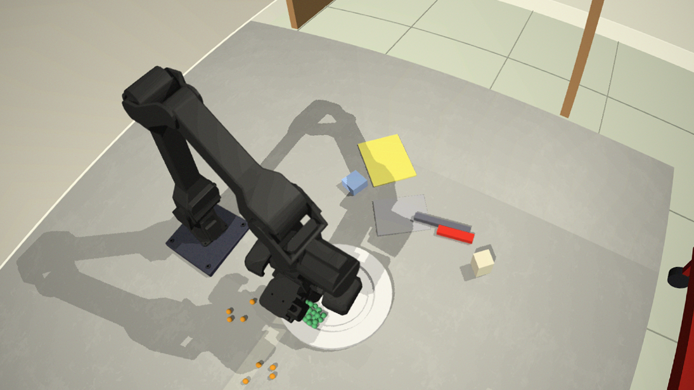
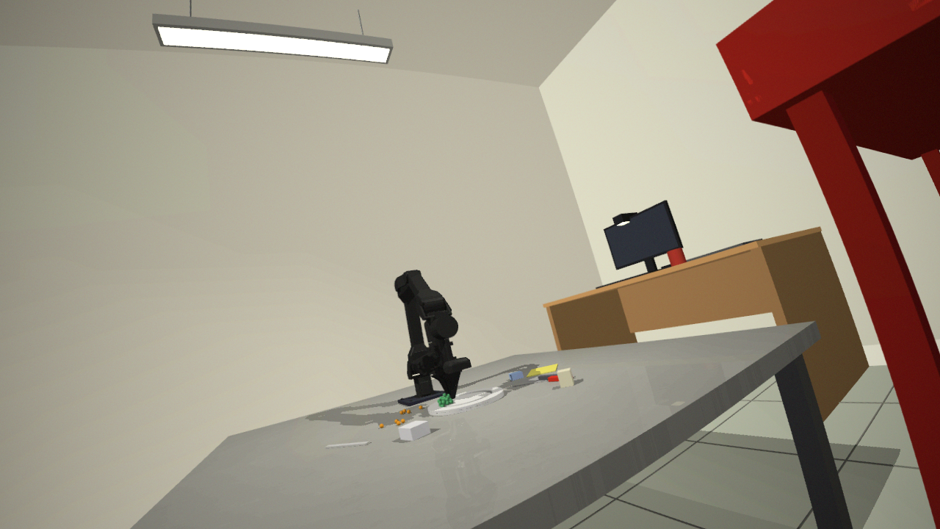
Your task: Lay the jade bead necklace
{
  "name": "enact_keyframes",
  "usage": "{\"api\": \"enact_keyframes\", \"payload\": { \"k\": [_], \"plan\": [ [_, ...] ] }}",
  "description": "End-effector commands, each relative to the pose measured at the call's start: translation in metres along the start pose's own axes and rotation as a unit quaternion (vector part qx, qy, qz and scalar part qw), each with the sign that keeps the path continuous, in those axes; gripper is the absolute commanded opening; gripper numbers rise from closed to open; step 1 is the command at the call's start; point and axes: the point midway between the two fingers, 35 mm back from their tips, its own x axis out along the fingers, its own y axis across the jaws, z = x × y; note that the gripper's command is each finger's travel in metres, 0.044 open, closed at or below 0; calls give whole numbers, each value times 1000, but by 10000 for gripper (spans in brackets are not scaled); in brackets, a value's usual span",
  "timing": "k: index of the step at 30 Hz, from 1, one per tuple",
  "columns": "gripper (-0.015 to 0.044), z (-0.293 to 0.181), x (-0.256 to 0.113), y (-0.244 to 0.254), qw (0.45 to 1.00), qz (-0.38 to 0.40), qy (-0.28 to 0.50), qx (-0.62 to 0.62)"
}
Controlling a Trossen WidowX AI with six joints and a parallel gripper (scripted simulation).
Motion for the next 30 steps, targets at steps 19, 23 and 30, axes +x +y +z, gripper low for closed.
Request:
{"api": "enact_keyframes", "payload": {
  "k": [19, 23, 30],
  "plan": [
    [0, 0, -16, -1, 1000, -3, -1, 3],
    [0, -2, -16, -2, 1000, -3, 0, 3],
    [0, -9, -16, -5, 1000, -3, 0, 3]
  ]
}}
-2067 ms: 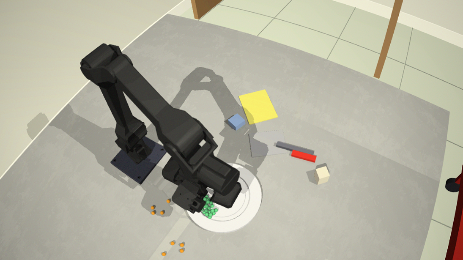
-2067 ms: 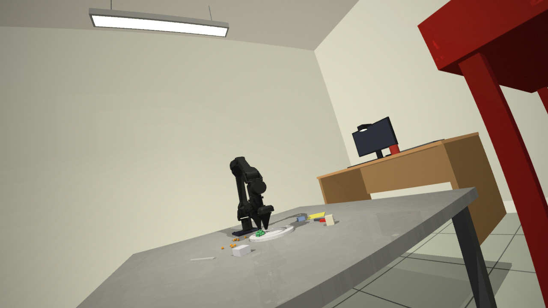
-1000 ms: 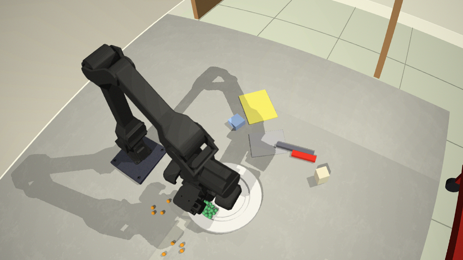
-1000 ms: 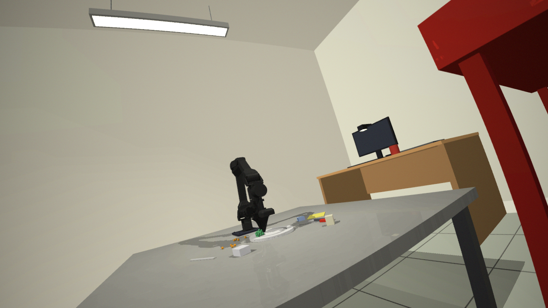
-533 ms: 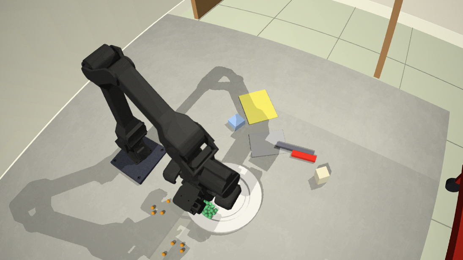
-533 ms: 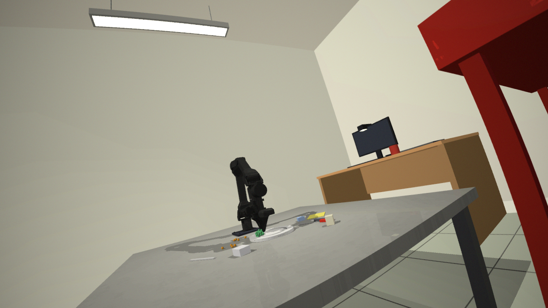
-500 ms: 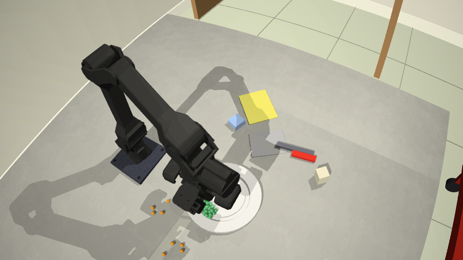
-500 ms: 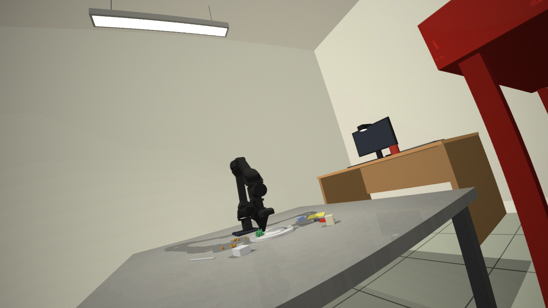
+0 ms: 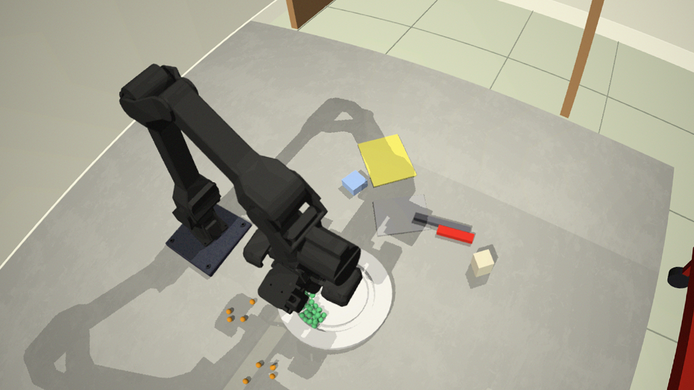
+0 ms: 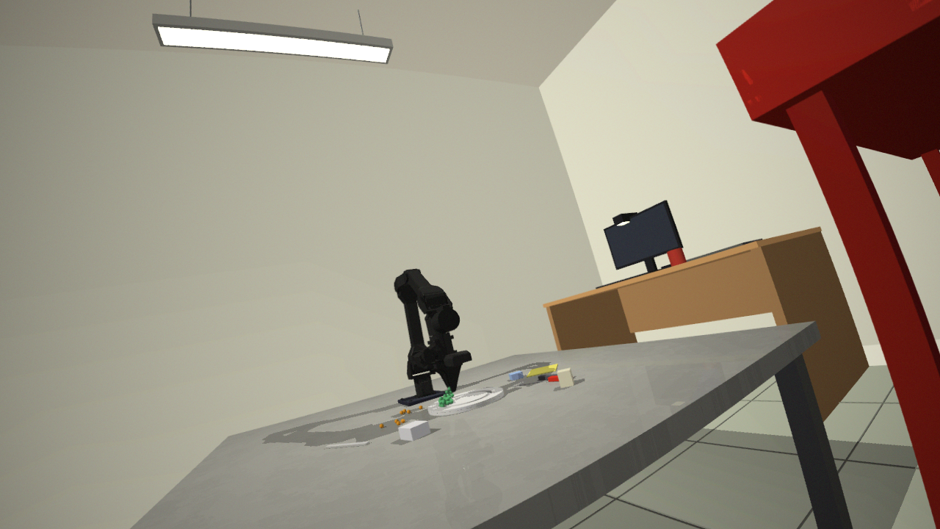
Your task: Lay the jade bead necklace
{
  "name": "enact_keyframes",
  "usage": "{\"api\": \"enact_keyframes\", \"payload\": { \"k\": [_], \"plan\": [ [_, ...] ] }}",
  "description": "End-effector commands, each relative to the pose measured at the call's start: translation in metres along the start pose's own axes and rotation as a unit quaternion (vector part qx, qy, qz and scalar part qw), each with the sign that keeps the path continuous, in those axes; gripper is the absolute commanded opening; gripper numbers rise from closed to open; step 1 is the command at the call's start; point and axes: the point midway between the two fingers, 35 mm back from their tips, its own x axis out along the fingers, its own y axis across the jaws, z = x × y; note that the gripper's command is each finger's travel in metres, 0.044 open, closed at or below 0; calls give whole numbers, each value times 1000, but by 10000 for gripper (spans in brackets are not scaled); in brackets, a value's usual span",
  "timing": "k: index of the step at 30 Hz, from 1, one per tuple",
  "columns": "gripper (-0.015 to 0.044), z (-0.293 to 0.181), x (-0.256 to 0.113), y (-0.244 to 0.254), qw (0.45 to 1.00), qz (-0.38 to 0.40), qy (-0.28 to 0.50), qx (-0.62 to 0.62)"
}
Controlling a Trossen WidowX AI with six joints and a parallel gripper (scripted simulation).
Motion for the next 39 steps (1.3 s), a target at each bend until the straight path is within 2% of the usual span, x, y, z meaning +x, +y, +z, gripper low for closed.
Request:
{"api": "enact_keyframes", "payload": {
  "k": [1, 14, 31, 39],
  "plan": [
    [0, -2, 0, -2, 1000, -2, 0, 4],
    [0, -2, 14, -2, 1000, -2, 0, 4],
    [440, -2, 9, -2, 1000, -1, 0, 1],
    [440, -2, 0, -2, 1000, -2, 0, 4]
  ]
}}
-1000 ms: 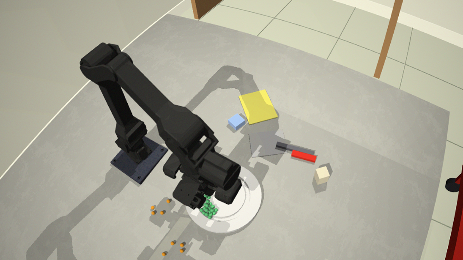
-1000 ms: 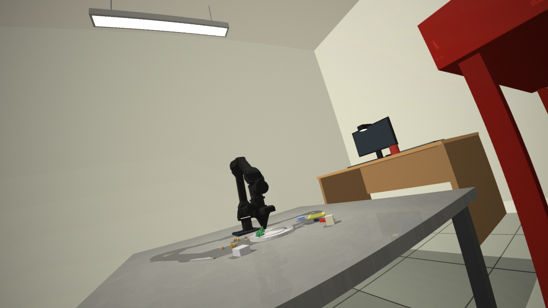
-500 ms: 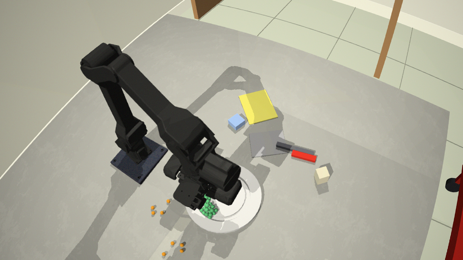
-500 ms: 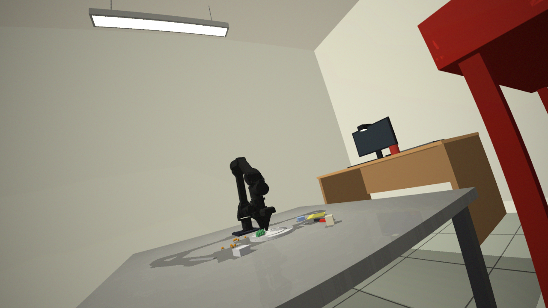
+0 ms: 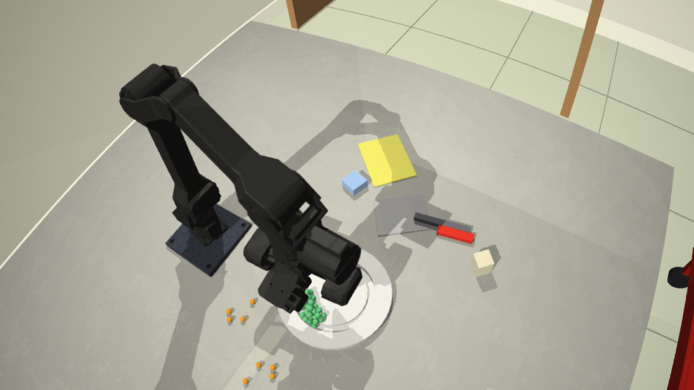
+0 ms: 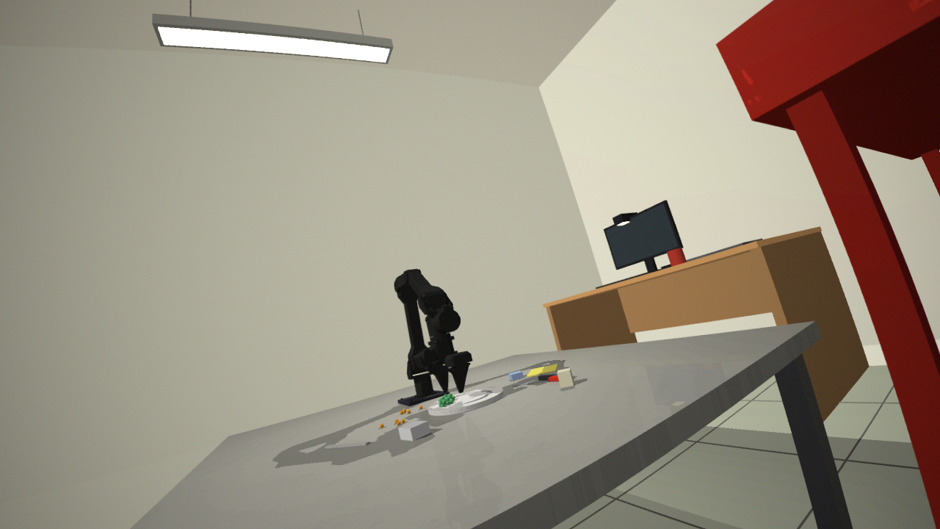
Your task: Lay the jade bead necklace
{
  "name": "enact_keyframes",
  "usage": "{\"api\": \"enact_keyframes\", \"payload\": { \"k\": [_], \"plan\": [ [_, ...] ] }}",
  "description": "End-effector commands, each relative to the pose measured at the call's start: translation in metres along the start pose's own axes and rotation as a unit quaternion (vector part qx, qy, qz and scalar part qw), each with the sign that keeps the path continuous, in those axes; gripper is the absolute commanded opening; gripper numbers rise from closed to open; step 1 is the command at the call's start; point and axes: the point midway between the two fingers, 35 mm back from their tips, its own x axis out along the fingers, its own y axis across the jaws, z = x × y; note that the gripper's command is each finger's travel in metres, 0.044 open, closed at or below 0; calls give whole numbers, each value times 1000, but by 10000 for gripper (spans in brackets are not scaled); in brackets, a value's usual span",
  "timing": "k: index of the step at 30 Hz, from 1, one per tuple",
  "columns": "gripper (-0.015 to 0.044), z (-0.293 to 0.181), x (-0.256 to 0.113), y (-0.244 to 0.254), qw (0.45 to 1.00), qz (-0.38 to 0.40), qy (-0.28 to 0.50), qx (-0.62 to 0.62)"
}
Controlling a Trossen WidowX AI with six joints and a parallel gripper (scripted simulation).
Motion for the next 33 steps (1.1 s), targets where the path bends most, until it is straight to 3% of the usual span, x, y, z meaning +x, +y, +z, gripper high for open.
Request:
{"api": "enact_keyframes", "payload": {
  "k": [1, 13, 18, 33],
  "plan": [
    [440, 0, -2, 0, 1000, -1, -1, 3],
    [440, 0, -2, 0, 1000, -1, -1, 3],
    [310, 12, -20, 2, 1000, -1, -1, -14],
    [310, 14, -14, 3, 1000, 4, -1, -14]
  ]
}}
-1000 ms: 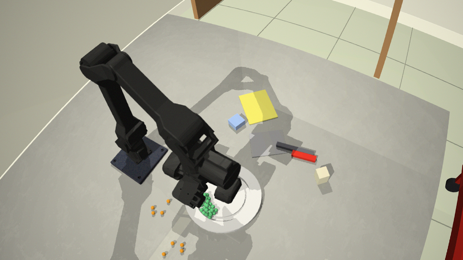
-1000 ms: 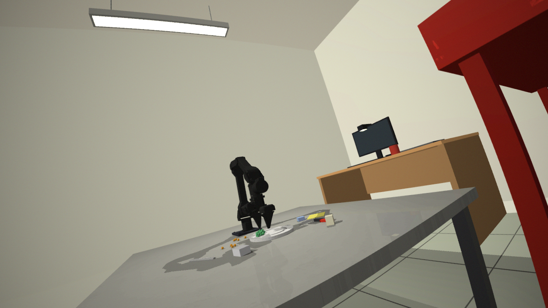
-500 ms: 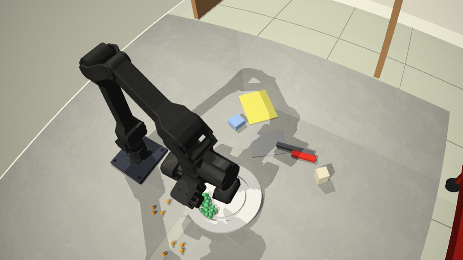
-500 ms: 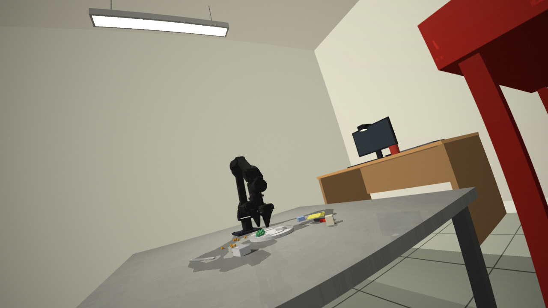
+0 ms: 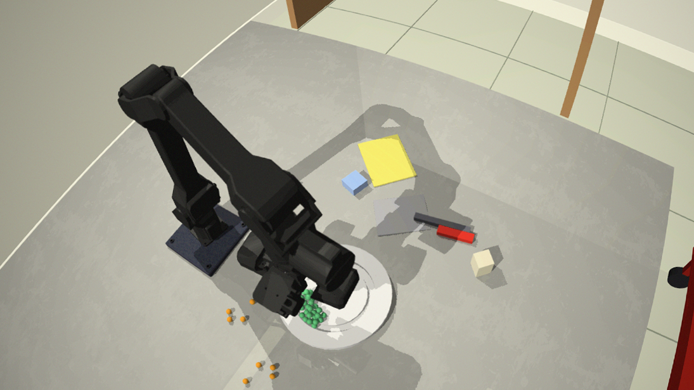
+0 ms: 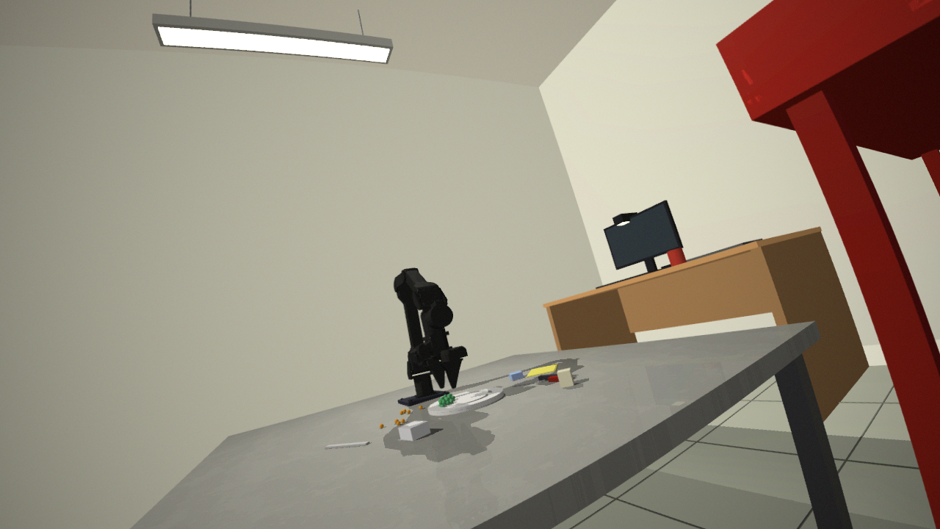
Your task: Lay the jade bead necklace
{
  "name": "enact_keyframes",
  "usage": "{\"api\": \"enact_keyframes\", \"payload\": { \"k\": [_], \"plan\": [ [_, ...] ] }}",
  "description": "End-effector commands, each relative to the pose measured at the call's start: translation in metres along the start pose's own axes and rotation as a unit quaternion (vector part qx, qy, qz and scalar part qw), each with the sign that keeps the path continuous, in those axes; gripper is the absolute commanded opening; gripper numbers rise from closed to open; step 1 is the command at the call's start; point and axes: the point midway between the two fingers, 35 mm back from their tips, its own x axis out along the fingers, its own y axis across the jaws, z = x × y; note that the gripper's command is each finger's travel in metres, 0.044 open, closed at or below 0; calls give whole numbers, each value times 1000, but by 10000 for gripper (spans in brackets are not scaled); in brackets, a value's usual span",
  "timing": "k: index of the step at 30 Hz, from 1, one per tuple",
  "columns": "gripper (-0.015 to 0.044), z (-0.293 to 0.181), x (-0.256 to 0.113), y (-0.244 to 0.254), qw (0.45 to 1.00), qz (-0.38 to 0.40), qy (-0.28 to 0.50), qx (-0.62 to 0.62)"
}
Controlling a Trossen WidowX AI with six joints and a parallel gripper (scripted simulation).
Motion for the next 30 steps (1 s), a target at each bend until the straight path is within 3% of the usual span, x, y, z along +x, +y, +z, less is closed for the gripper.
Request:
{"api": "enact_keyframes", "payload": {
  "k": [1, 25, 30],
  "plan": [
    [310, 0, 2, 0, 1000, 0, 0, 0],
    [310, 1, 32, -2, 1000, -4, 0, -4],
    [179, 0, 29, -1, 1000, -2, 0, -1]
  ]
}}
